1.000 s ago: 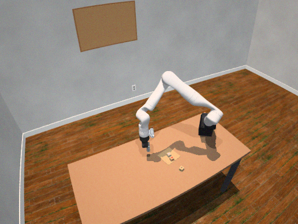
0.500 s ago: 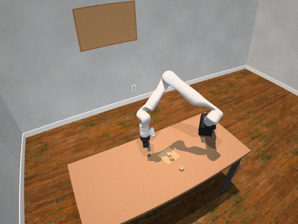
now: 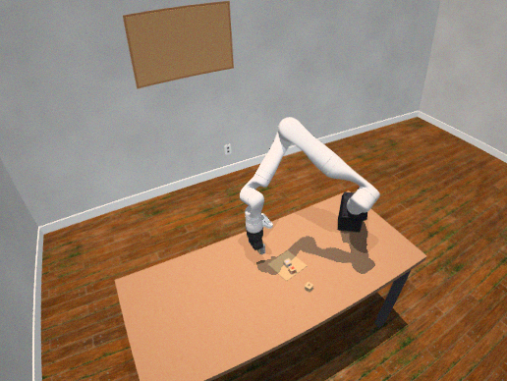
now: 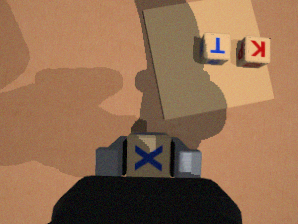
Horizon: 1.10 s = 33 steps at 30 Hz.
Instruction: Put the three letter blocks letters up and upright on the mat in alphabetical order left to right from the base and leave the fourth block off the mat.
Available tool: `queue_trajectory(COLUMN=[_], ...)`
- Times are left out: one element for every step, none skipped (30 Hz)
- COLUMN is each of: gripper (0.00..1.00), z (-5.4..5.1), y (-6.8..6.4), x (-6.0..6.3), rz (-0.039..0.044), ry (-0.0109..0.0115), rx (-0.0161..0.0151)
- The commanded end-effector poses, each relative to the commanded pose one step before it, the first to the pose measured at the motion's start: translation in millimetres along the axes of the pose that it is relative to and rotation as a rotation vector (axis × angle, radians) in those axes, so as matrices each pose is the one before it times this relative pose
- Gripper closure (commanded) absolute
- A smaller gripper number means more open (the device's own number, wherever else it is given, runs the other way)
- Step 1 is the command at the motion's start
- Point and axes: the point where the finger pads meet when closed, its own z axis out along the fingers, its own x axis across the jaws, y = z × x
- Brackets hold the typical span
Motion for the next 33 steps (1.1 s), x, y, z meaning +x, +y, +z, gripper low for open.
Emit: queue_trajectory(gripper=[0.43, 0.43, 0.43, 0.43, 0.43, 0.43, 0.43, 0.43, 0.43, 0.43, 0.43, 0.43, 0.43, 0.43, 0.43, 0.43, 0.43, 0.43, 0.43, 0.43, 0.43, 0.43, 0.43, 0.43, 0.43, 0.43, 0.43, 0.43, 0.43, 0.43, 0.43, 0.43, 0.43], z=[0.28, 0.31, 0.29, 0.25, 0.22, 0.19, 0.17, 0.14, 0.11, 0.08, 0.05, 0.0, 0.0, 0.02, -0.02, -0.06, -0.08, -0.11, -0.14, -0.17, -0.2, -0.23, -0.26, -0.29, -0.31, -0.32, -0.33, -0.34, 0.0, 0.0, -0.34, -0.34, -0.33], y=[-17.62, -4.53, -4.5, -4.23, -4.02, -3.82, -3.68, -3.49, -3.28, -3.07, -2.87, 0.0, 0.0, -3.01, -2.72, -2.43, -1.92, -1.65, -1.46, -1.26, -1.03, -0.82, -0.62, -0.4, -0.19, -0.01, 0.14, 0.28, 0.0, 0.0, 0.38, 0.47, 0.53], x=[-1.93, 0.54, 0.78, 0.97, 1.16, 1.33, 1.52, 1.68, 1.82, 1.95, 2.08, 0.0, 0.0, 2.49, 2.61, 2.69, 2.48, 2.46, 2.53, 2.59, 2.58, 2.6, 2.61, 2.54, 2.42, 2.3, 2.16, 2.02, 0.0, 0.0, 1.87, 1.72, 1.57], rz=[-0.12541, -0.04509, -0.04637, -0.04529, -0.04491, -0.04462, -0.04515, -0.04515, -0.04495, -0.04488, -0.04501, 0.0, 0.0, -0.05119, -0.05096, -0.05058, -0.04513, -0.04372, -0.0443, -0.04473, -0.04416, -0.04442, -0.04465, -0.04366, -0.0421, -0.04042, -0.03863, -0.03675, 0.0, 0.0, -0.03477, -0.03272, -0.0306], ry=[0.00499, 0.00009, 0.00013, 0.00015, 0.00015, 0.00013, 0.0001, 0.00005, -0.00002, -0.0001, -0.00019, 0.0, 0.0, -0.00036, -0.00052, -0.00069, -0.00078, -0.00091, -0.00109, -0.00128, -0.00144, -0.00164, -0.00185, -0.002, -0.00212, -0.00221, -0.00228, -0.00231, 0.0, 0.0, -0.00232, -0.0023, -0.00226], rx=[0.00802, 0.00185, 0.00167, 0.00141, 0.00118, 0.00097, 0.00077, 0.00057, 0.00037, 0.00019, 0.00001, 0.0, 0.0, -0.00019, -0.00039, -0.00057, -0.00064, -0.00074, -0.00084, -0.00094, -0.001, -0.00106, -0.00111, -0.00112, -0.00109, -0.00105, -0.00099, -0.00092, 0.0, 0.0, -0.00085, -0.00077, -0.00069])
